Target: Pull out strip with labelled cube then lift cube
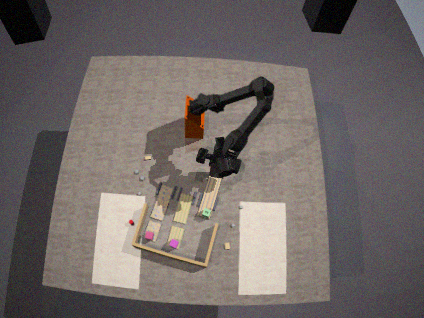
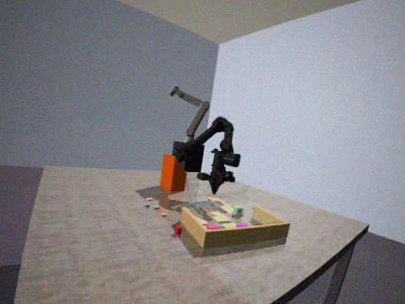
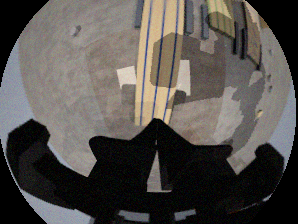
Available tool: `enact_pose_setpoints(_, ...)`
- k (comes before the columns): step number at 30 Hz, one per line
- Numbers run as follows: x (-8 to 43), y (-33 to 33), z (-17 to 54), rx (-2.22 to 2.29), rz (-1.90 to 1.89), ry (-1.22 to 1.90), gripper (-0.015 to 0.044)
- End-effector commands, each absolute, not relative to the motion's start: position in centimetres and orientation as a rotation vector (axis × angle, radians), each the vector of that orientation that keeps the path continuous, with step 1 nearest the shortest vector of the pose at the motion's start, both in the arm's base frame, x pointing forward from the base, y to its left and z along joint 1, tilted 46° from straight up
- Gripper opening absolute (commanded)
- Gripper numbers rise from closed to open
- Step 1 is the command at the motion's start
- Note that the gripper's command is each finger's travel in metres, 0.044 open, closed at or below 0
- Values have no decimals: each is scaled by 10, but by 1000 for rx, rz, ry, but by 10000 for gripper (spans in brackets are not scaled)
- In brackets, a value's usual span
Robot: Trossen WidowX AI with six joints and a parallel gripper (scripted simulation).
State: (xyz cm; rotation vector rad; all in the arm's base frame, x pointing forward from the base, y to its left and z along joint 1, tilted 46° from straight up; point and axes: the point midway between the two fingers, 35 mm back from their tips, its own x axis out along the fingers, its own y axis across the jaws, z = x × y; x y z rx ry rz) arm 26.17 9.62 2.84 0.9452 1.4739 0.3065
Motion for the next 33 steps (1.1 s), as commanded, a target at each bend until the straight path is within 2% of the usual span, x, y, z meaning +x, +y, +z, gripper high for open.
enact_pose_setpoints(1, 264, 83, 43, 939, 321, 1471, 0)
enact_pose_setpoints(3, 264, 83, 43, 939, 321, 1471, 0)
enact_pose_setpoints(20, 330, 57, 38, 1044, 225, 1504, 440)
enact_pose_setpoints(33, 378, 36, 36, 1042, 225, 1501, 440)
